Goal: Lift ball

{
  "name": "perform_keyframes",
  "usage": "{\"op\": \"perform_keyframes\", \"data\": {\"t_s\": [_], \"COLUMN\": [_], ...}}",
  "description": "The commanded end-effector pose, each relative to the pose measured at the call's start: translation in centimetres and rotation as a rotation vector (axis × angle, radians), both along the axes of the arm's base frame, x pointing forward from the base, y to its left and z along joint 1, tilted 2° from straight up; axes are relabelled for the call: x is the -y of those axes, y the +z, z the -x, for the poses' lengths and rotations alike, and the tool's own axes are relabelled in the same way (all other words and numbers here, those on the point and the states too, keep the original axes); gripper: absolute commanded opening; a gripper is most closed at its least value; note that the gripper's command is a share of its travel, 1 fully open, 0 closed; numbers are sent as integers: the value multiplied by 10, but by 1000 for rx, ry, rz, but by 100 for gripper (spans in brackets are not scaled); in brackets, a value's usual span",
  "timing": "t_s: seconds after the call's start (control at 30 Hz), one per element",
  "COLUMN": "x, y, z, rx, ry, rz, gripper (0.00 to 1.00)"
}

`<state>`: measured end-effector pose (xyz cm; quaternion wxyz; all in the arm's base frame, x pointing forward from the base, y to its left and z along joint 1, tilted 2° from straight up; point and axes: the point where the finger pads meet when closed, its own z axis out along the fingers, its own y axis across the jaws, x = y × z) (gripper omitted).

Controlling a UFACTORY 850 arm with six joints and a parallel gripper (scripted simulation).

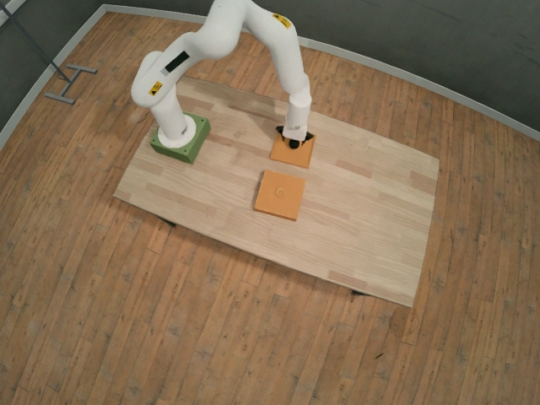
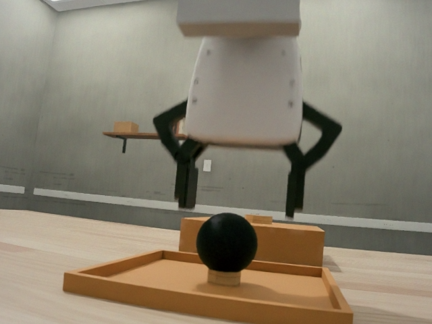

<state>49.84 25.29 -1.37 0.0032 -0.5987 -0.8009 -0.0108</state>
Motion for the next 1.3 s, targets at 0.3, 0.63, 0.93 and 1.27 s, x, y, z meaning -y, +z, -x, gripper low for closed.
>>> {"op": "perform_keyframes", "data": {"t_s": [0.3,0.63,0.93,1.27], "x": [-4,-4,-2,-2], "y": [-31,-31,40,48], "z": [-6,-6,-5,-5], "rx": [3,3,3,3], "ry": [2,2,2,2], "rz": [-4,-4,-5,-5], "gripper": [0,0,0,0]}}
